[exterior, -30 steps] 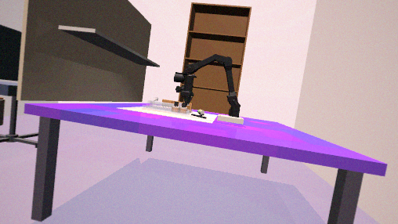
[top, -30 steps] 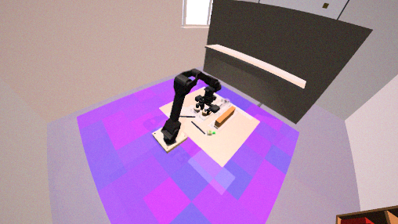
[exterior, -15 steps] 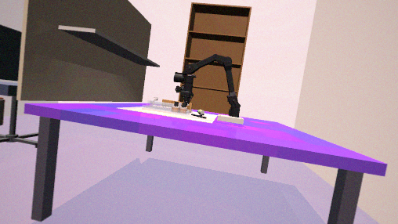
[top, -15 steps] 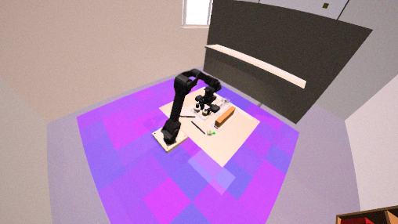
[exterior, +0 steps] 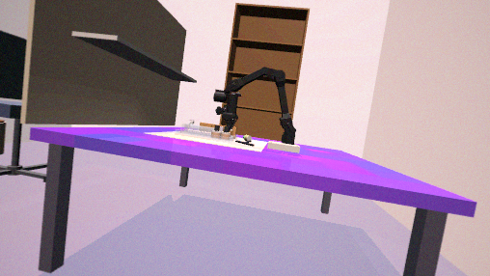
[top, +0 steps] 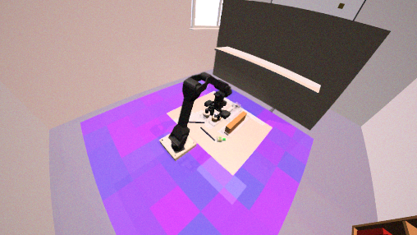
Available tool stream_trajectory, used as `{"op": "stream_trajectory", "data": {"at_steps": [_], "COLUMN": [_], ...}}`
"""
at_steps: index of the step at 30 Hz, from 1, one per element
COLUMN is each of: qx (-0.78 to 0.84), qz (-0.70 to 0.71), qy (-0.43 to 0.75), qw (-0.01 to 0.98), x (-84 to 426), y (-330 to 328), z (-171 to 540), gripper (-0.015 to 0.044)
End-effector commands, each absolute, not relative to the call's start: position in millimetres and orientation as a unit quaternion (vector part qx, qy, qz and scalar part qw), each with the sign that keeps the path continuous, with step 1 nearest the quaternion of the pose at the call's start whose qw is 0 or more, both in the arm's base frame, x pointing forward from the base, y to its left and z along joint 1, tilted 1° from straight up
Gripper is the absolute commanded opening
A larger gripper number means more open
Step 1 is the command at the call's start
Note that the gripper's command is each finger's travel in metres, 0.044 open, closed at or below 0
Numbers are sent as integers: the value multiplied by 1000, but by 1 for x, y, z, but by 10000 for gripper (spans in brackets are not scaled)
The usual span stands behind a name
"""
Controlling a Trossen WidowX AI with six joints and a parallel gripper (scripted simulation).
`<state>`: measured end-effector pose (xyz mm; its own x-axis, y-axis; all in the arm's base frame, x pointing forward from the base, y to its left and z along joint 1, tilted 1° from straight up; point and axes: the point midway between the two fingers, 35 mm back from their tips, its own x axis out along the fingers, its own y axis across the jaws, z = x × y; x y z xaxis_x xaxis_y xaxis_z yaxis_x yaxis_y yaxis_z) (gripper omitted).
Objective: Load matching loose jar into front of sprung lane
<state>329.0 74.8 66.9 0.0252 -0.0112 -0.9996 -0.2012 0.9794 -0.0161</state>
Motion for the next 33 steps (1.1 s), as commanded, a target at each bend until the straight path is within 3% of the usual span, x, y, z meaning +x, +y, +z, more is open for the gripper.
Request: {"op": "stream_trajectory", "data": {"at_steps": [1,33], "qx": [-77,-77], "qz": [70,70], "qy": [687,687], "qw": [719,719], "x": [334,333], "y": [76,76], "z": [66,54], "gripper": [0,0]}}
